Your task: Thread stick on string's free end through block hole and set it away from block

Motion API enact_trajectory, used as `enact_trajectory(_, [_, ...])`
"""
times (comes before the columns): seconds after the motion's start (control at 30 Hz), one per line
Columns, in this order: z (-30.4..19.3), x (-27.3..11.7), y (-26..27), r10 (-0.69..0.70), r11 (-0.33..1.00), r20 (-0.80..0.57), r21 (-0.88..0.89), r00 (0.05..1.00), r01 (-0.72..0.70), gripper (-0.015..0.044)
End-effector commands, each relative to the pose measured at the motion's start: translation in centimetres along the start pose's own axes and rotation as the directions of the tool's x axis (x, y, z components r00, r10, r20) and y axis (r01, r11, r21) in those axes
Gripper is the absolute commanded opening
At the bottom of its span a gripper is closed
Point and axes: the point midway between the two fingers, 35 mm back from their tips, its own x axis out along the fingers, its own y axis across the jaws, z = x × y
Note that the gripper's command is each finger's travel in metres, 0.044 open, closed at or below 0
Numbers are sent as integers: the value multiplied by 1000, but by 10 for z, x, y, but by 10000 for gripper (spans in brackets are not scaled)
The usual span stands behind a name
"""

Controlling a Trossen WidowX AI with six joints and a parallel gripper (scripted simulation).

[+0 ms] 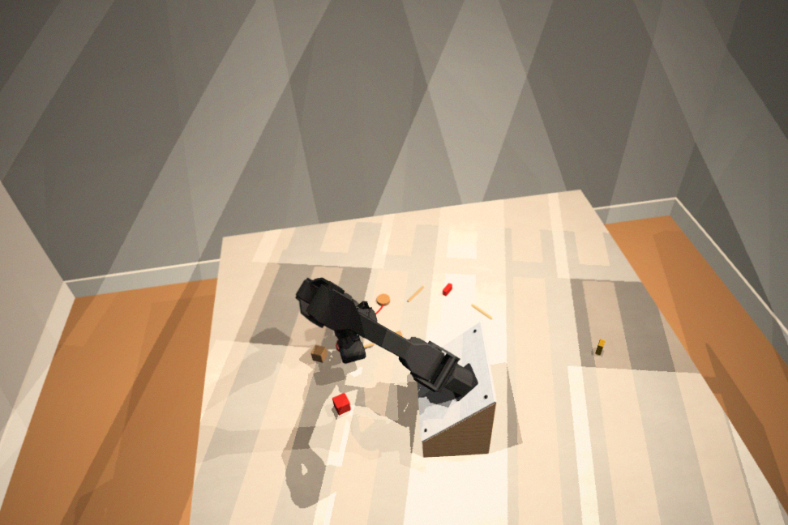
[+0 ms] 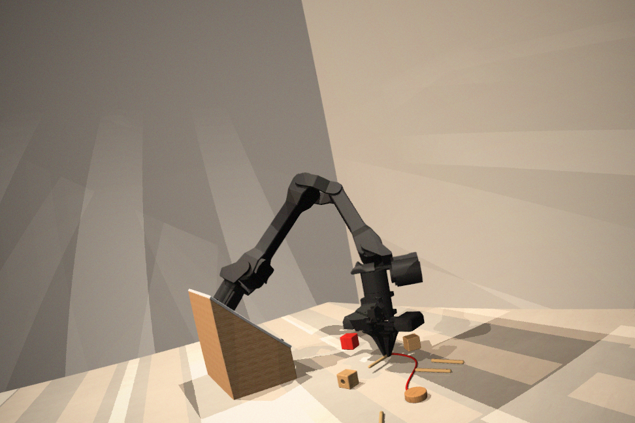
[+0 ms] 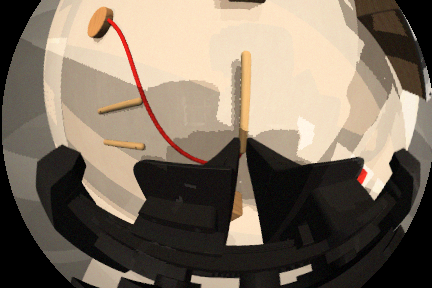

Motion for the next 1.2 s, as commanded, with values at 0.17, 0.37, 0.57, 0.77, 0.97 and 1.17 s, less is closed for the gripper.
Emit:
enact_trajectory(0.17, [15, 1, -1, -5, 1000, -1, 2, 1000, 5, 0])
enact_trajectory(0.37, [23, 0, -2, -5, 1000, -1, 2, 1000, 5, 0])
enact_trajectory(0.57, [31, 0, -2, -5, 1000, -1, 2, 1000, 5, 0])
enact_trajectory(0.77, [39, 0, -3, -5, 1000, -2, 2, 1000, 5, 0])
enact_trajectory(0.97, [47, 0, -4, -5, 1000, -4, 3, 1000, 5, 0])
enact_trajectory(1.17, [51, 0, -5, -5, 1000, -6, 3, 1000, 5, 0])
